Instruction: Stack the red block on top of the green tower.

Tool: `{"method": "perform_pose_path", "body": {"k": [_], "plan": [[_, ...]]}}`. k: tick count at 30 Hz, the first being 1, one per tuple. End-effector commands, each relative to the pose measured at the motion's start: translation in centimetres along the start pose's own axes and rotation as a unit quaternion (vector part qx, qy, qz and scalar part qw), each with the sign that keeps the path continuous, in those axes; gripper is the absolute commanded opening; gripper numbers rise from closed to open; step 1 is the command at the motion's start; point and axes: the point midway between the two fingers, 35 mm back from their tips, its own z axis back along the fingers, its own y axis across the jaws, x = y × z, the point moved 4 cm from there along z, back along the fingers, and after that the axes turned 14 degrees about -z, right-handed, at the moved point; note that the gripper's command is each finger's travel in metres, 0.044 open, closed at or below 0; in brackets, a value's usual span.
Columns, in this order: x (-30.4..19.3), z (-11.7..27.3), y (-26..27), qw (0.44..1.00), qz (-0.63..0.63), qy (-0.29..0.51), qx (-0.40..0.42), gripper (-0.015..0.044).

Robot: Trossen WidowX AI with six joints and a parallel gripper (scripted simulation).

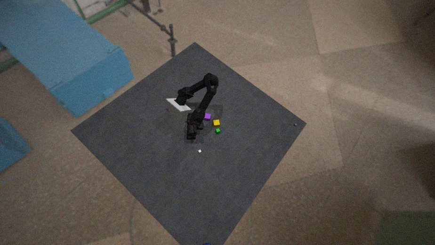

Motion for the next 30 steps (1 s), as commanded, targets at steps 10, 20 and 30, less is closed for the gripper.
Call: {"method": "perform_pose_path", "body": {"k": [10,20,30], "plan": [[0.1,6.6,-0.2,1.000,0.005,0.001,-0.006,0.0000],[0.1,7.6,-0.1,1.000,0.004,0.001,-0.006,0.0000],[5.6,8.2,0.0,1.000,0.001,0.005,-0.017,0.0000]]}}
